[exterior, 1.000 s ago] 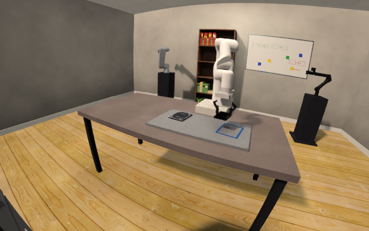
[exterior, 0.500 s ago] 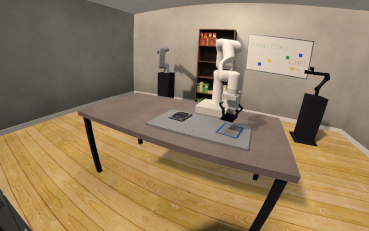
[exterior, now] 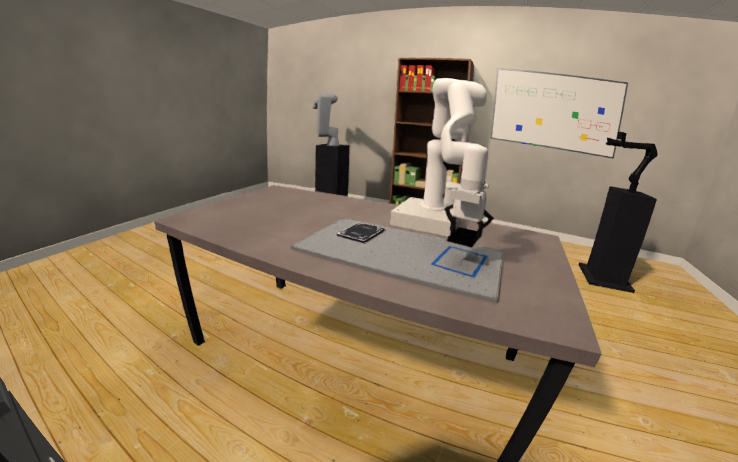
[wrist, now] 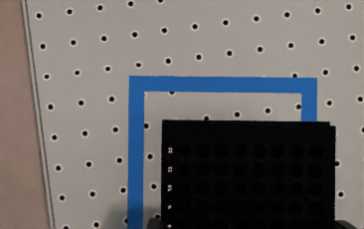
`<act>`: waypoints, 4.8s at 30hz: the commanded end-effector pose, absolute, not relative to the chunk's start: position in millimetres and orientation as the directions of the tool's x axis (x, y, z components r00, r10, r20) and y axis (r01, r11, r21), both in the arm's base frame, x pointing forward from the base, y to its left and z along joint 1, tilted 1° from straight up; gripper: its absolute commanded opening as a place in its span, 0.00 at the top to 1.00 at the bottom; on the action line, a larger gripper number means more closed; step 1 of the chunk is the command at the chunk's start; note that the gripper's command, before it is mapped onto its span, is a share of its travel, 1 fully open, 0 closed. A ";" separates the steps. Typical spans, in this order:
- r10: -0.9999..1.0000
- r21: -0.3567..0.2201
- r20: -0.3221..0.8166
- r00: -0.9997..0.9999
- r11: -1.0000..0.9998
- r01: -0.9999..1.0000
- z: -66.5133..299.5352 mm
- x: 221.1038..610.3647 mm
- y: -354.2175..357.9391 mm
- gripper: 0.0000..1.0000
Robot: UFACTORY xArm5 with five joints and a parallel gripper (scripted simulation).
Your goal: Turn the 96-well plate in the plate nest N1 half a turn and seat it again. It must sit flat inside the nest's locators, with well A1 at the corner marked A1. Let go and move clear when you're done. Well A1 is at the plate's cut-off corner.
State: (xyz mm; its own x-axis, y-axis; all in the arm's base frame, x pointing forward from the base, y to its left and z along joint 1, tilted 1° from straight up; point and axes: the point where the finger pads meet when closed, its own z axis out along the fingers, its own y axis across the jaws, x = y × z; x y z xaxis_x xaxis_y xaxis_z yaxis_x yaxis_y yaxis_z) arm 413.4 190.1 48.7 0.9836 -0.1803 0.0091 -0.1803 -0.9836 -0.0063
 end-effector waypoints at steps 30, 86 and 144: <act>-0.180 -0.004 0.016 0.984 -0.984 -0.180 46.8 414.7 191.0 1.00; -0.180 -0.003 0.016 0.984 -0.984 -0.180 -18.0 415.6 191.0 1.00; -0.180 -0.003 0.016 0.984 -0.984 -0.180 -25.3 415.7 191.0 1.00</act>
State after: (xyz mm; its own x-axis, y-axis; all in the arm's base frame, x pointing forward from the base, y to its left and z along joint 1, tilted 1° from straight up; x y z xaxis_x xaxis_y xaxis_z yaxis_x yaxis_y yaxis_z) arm 414.4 190.4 -26.1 0.9836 -0.1801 0.0093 -0.1800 -0.9836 -0.0065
